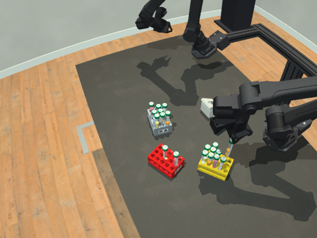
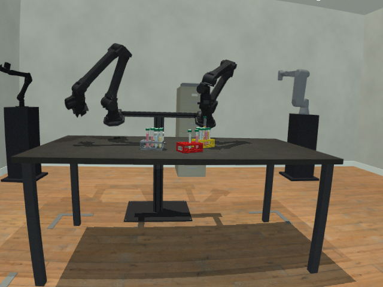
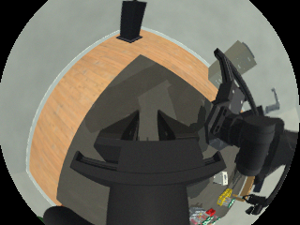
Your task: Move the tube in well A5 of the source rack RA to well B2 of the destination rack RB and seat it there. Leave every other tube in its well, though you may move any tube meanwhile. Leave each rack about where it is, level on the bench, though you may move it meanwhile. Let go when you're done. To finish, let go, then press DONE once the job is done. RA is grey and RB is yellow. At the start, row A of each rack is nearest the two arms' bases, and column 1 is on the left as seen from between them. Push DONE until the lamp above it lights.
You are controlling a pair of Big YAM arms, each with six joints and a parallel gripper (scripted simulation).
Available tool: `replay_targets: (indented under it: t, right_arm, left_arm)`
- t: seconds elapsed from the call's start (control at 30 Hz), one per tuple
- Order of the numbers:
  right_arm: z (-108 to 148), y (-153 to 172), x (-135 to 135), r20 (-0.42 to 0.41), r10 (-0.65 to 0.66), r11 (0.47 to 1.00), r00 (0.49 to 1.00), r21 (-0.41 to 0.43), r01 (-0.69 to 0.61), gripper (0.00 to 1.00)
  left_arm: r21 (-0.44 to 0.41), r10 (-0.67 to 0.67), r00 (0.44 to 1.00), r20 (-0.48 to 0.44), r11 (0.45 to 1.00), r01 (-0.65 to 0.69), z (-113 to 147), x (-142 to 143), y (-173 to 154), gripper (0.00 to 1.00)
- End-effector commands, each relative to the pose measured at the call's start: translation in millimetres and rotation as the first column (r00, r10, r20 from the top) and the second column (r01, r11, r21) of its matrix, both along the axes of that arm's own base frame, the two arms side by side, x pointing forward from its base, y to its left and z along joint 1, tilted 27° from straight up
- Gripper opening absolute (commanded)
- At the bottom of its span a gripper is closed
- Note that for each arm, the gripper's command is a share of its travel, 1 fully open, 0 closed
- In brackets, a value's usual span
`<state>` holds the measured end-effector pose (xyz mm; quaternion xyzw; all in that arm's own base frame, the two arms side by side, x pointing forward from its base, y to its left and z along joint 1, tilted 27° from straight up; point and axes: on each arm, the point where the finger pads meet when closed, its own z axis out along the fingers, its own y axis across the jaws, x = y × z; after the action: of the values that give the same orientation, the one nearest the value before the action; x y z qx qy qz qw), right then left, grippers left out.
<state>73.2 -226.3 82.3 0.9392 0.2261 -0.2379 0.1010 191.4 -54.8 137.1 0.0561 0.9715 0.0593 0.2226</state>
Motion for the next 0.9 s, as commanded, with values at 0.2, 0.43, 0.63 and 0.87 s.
replay_targets:
  t: [0.2,0.43,0.63,0.87]
  right_arm:
    - [6,-5,4,0.011,-0.001,1.000,1.000,-0.014,0.001,0.30]
    - [6,-5,4,0.011,-0.001,1.000,1.000,-0.014,0.001,0.30]
    - [6,-5,4,0.011,-0.001,1.000,1.000,-0.014,0.001,0.30]
    - [6,-5,4,0.011,-0.001,1.000,1.000,-0.014,0.001,0.30]
  left_arm:
    - [-0.022,-0.019,0.998,0.057,1.000,0.021,36,26,0,0.00]
    - [-0.012,-0.020,0.999,0.034,1.000,0.021,26,21,5,0.00]
    - [-0.012,-0.020,0.999,0.034,1.000,0.021,26,21,5,0.00]
    - [-0.012,-0.020,0.999,0.034,1.000,0.021,26,21,5,0.00]
